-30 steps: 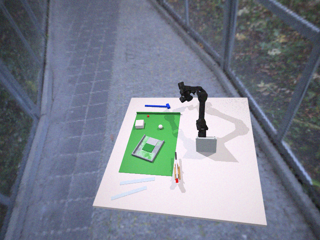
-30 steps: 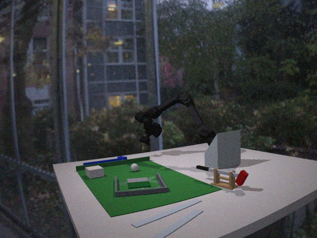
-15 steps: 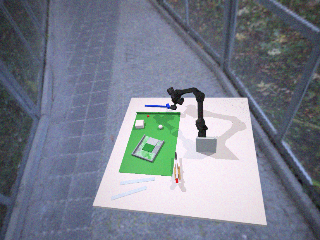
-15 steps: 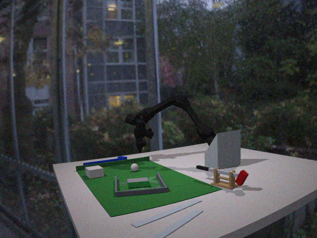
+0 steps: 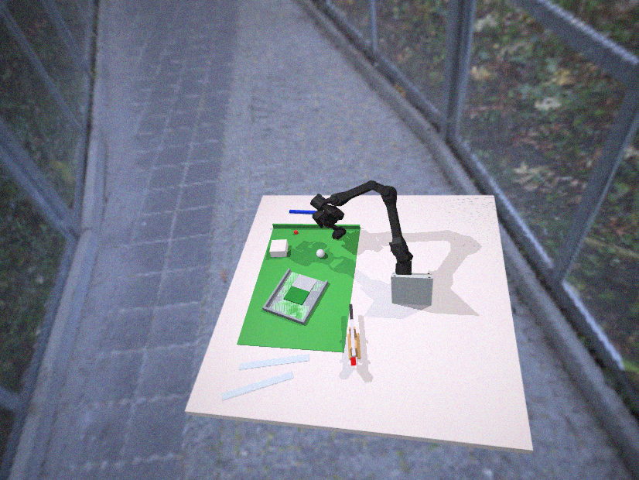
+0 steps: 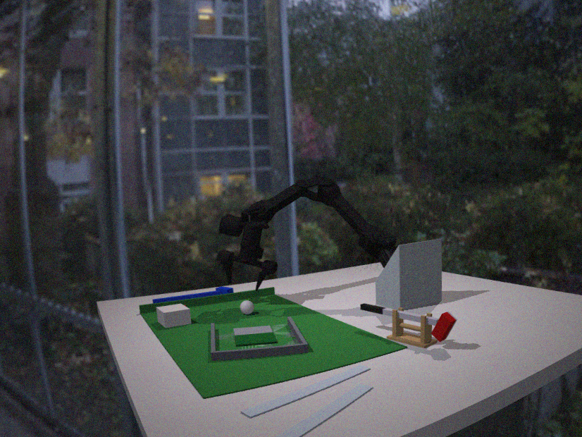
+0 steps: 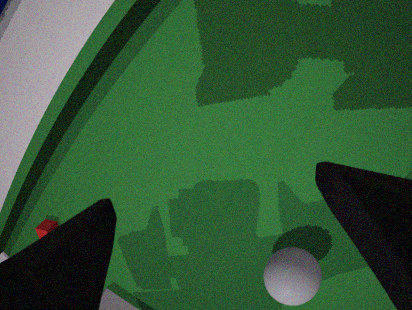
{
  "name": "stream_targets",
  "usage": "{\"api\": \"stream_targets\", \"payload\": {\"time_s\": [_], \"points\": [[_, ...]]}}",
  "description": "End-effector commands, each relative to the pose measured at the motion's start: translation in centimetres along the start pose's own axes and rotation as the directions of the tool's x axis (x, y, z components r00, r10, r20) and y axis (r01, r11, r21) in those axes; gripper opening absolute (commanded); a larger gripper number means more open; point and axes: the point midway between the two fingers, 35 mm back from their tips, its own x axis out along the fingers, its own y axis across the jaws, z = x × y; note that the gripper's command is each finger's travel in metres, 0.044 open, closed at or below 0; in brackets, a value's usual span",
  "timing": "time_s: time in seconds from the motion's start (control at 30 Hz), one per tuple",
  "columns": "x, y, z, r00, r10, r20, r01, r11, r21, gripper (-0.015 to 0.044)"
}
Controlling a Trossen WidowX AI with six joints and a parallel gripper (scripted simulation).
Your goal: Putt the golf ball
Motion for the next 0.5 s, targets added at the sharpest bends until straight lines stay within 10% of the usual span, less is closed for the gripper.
{"api": "stream_targets", "payload": {"time_s": [0.0,0.47], "points": [[-0.9,-2.7,-6.8,0.993,-0.04,-0.113,-0.014,0.899,-0.437,0.044],[-6.2,-13.3,-20.7,0.932,-0.188,-0.309,-0.319,-0.029,-0.947,0.044]]}}
